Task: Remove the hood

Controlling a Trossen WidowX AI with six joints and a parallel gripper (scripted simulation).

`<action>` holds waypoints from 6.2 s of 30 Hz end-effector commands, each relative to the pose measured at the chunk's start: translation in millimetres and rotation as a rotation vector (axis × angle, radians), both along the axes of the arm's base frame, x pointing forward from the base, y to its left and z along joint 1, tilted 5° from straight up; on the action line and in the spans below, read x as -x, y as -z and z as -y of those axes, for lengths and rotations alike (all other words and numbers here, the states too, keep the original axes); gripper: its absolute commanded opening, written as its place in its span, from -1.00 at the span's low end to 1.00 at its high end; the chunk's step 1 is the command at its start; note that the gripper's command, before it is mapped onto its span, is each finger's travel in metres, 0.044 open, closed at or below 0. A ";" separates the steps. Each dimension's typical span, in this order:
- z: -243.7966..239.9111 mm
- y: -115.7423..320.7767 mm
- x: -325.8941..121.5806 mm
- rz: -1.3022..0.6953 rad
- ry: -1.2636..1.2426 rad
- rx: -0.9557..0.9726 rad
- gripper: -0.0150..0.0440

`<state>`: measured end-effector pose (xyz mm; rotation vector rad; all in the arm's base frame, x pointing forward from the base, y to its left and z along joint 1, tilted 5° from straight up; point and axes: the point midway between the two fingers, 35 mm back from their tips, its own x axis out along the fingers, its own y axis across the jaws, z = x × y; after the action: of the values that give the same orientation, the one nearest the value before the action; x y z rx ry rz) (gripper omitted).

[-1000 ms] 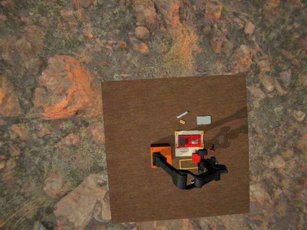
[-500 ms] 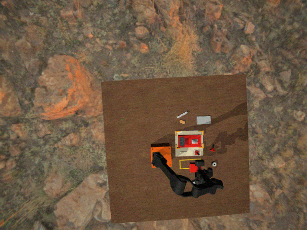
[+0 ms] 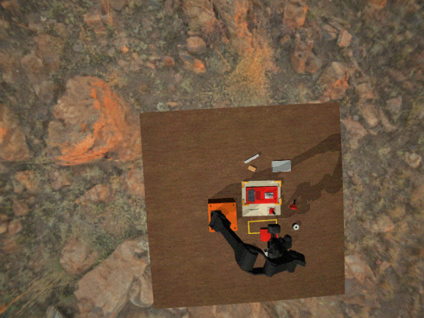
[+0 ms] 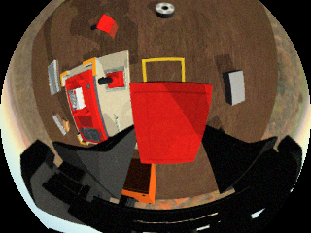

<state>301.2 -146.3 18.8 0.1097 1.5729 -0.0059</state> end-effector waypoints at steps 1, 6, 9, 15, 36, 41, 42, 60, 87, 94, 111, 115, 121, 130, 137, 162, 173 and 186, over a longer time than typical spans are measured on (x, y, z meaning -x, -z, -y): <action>0.7 3.1 0.0 0.001 -0.006 0.004 -0.49; 0.6 7.8 -0.4 0.001 -0.006 0.004 -0.49; 0.5 10.6 -0.5 0.001 -0.006 0.004 -0.49; 0.3 16.2 -0.8 0.001 -0.006 0.004 -0.49; -0.7 35.7 -1.1 0.001 -0.006 0.004 -0.49; -1.0 40.4 -1.0 0.001 -0.006 0.004 -0.49; -1.1 41.4 -1.0 0.001 -0.006 0.004 -0.49; -2.6 58.0 0.0 0.000 -0.006 0.004 -0.49; -4.3 75.7 1.2 0.000 -0.006 0.004 -0.49; -4.5 79.2 1.2 0.000 -0.006 0.004 -0.49; -5.0 87.6 1.4 0.000 -0.006 0.004 -0.49; -5.2 89.5 1.4 0.000 -0.006 0.004 -0.49; -5.6 89.4 1.5 0.000 -0.012 0.000 -0.14; -5.6 89.4 1.5 0.000 -0.012 0.000 0.67; -3.4 65.5 -0.3 0.001 -0.011 0.003 1.00; -1.5 18.2 1.3 0.003 -0.011 0.008 1.00; -1.5 18.2 1.3 0.003 -0.011 0.008 1.00; -1.5 18.2 1.3 0.003 -0.011 0.008 1.00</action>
<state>300.6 -144.1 0.4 0.1020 1.5674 -0.0046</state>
